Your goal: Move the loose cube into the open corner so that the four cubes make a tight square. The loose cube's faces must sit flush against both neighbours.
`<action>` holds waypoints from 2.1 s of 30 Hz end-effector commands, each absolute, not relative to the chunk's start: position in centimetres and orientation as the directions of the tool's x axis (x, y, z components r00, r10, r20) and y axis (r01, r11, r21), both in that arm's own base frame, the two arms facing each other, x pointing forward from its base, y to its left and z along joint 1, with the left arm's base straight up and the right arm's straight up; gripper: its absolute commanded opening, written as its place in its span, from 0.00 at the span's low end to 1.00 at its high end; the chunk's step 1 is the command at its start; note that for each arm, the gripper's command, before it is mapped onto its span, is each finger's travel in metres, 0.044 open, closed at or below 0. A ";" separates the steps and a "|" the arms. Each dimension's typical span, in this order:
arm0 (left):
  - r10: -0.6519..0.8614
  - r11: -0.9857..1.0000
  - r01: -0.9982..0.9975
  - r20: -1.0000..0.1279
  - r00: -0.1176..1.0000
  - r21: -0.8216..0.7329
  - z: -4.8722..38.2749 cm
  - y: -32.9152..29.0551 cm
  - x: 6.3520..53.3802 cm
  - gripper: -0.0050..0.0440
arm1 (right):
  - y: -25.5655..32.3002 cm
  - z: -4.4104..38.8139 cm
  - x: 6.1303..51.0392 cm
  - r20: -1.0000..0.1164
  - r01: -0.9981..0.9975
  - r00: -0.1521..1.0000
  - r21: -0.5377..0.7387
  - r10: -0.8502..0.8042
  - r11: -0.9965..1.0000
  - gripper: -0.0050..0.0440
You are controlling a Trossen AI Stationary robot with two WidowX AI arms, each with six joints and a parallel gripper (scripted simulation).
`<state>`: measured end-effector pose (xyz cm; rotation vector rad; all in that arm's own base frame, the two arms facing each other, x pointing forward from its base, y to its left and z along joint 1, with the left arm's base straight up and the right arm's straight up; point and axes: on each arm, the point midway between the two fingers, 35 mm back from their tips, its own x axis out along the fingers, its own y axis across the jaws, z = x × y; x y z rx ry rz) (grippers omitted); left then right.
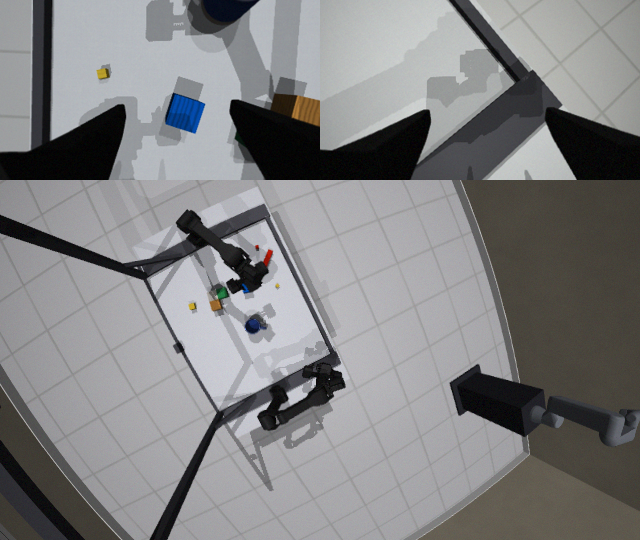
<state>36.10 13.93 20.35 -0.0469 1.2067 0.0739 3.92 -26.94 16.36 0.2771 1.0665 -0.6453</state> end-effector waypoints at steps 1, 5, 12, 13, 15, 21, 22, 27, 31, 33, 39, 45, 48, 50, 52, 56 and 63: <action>-0.030 0.999 0.050 -0.975 0.221 -0.020 16.2 12.3 35.0 0.81 | -26.9 17.5 6.8 -0.852 0.584 0.339 -0.141 -0.398 0.799 0.92; -0.034 0.993 0.119 -0.989 0.143 -0.017 13.7 11.9 34.6 0.81 | -26.7 17.8 8.6 -0.838 0.565 0.359 -0.155 -0.411 0.810 0.92; 0.002 0.964 0.267 -1.000 0.012 0.005 8.2 11.4 34.4 0.80 | -24.1 19.6 16.6 -0.756 0.482 0.485 -0.189 -0.440 0.856 0.92; 0.003 0.963 0.270 -1.000 0.009 0.006 7.7 11.4 34.4 0.79 | -23.5 20.0 17.7 -0.741 0.470 0.507 -0.189 -0.439 0.862 0.92; 0.005 0.962 0.274 -1.000 0.006 0.007 6.9 11.4 34.4 0.78 | -22.1 20.6 19.8 -0.710 0.447 0.555 -0.185 -0.434 0.875 0.92; 0.006 0.962 0.273 -1.000 0.005 0.007 6.2 11.5 34.4 0.75 | -19.2 21.8 23.1 -0.651 0.403 0.641 -0.166 -0.408 0.900 0.92; 0.003 0.963 0.271 -1.000 0.009 0.005 6.1 11.5 34.4 0.74 | -18.4 22.2 23.9 -0.634 0.391 0.664 -0.159 -0.397 0.907 0.92; 0.005 0.963 0.271 -1.000 0.014 0.009 5.8 11.6 34.8 0.68 | -13.4 24.1 27.4 -0.539 0.316 0.780 -0.099 -0.318 0.944 0.92; 0.009 0.963 0.268 -1.000 0.028 0.017 6.3 11.6 34.9 0.62 | -9.4 25.4 29.1 -0.467 0.250 0.851 -0.038 -0.239 0.967 0.92; 0.009 0.963 0.268 -1.000 0.028 0.017 6.3 11.6 34.9 0.56 | -7.9 25.9 29.5 -0.439 0.222 0.875 -0.012 -0.205 0.975 0.92; 0.009 0.963 0.268 -1.000 0.028 0.017 6.3 11.6 34.9 0.45 | -7.1 26.0 29.8 -0.431 0.207 0.883 0.002 -0.186 0.978 0.92; 0.017 0.962 0.270 -0.999 0.051 0.030 9.6 11.6 35.1 0.52 | -7.1 26.3 29.9 -0.425 0.207 0.886 0.001 -0.186 0.978 0.92; 0.015 0.963 0.267 -0.999 0.051 0.028 11.5 10.3 35.3 0.52 | -7.2 26.5 29.9 -0.421 0.204 0.888 -0.001 -0.186 0.979 0.92; 0.014 0.963 0.267 -0.999 0.052 0.027 12.5 9.3 35.4 0.52 | -7.2 26.5 29.9 -0.421 0.204 0.888 -0.001 -0.186 0.979 0.92; 0.012 0.963 0.267 -0.999 0.052 0.026 13.8 8.5 35.5 0.52 | -7.2 26.5 29.9 -0.421 0.204 0.888 -0.001 -0.186 0.979 0.92; 0.009 0.963 0.267 -0.999 0.040 0.019 14.9 8.1 35.5 0.52 | -7.2 26.5 29.9 -0.421 0.204 0.888 -0.001 -0.186 0.979 0.92; 0.003 0.974 0.226 -1.000 0.028 0.009 16.3 3.1 36.5 0.52 | -5.9 26.6 30.3 -0.408 0.104 0.908 -0.011 -0.099 0.995 0.92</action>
